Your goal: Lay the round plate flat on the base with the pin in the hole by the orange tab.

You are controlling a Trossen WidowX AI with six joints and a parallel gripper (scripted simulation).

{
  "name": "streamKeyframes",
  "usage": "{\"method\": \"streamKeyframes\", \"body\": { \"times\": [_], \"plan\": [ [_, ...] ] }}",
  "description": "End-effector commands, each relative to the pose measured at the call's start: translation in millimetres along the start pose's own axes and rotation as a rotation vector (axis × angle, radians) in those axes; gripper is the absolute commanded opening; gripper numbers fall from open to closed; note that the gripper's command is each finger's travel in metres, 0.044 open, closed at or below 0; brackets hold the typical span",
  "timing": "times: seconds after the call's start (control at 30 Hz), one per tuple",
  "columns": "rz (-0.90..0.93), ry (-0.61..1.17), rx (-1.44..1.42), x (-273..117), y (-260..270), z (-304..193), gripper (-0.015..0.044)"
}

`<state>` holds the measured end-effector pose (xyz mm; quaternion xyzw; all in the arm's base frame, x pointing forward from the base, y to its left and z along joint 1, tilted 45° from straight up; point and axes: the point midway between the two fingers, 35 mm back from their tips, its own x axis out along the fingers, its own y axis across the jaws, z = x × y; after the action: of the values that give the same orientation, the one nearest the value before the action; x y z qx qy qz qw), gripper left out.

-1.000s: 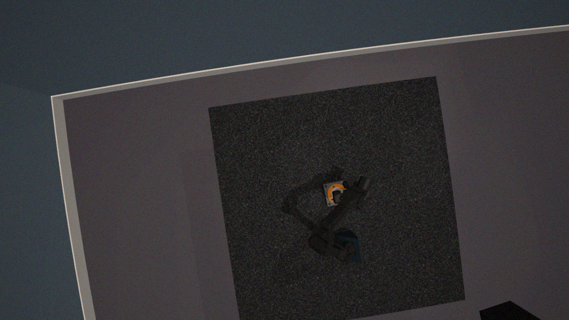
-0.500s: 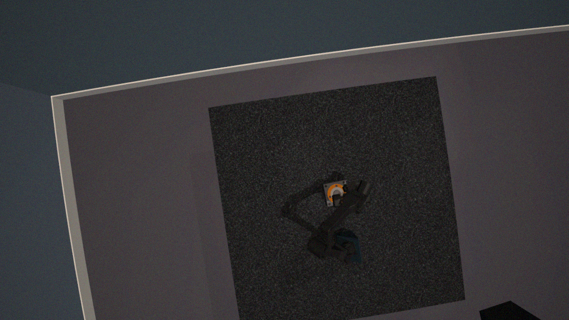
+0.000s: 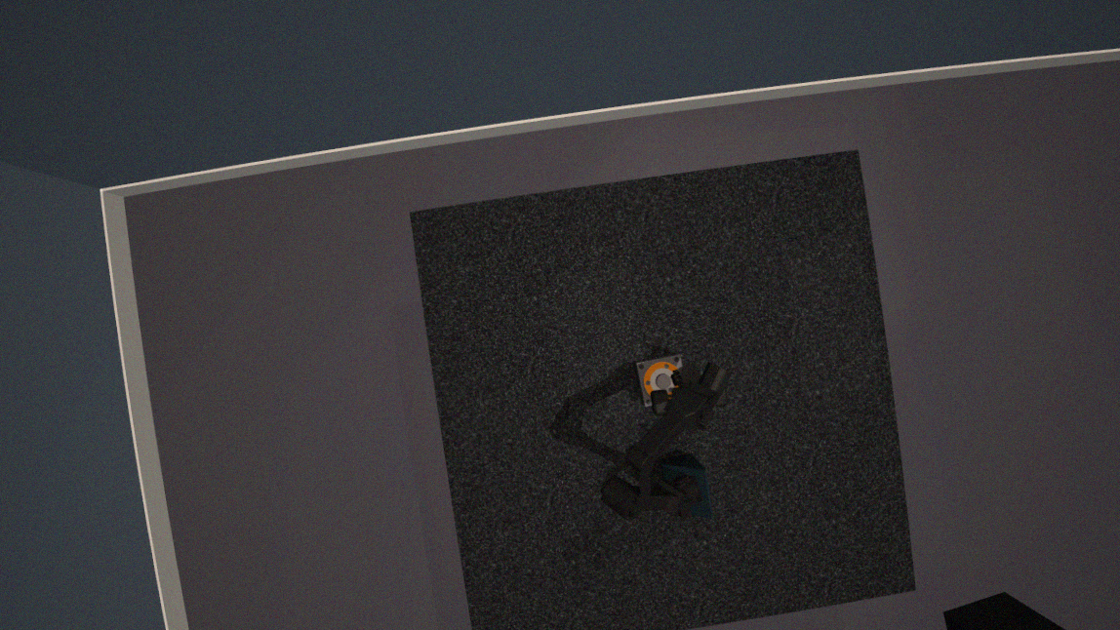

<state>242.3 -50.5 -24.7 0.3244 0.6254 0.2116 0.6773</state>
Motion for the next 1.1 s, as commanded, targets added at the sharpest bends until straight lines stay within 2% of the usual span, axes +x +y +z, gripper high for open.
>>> {"method": "streamKeyframes", "body": {
  "times": [0.0,1.07],
  "plan": [
    [0.001,0.003,-0.003,-0.7,5.4,-5.7,0.0000],
    [0.002,0.003,-0.002,0.8,23.5,-14.8,0.0000]
  ]
}}
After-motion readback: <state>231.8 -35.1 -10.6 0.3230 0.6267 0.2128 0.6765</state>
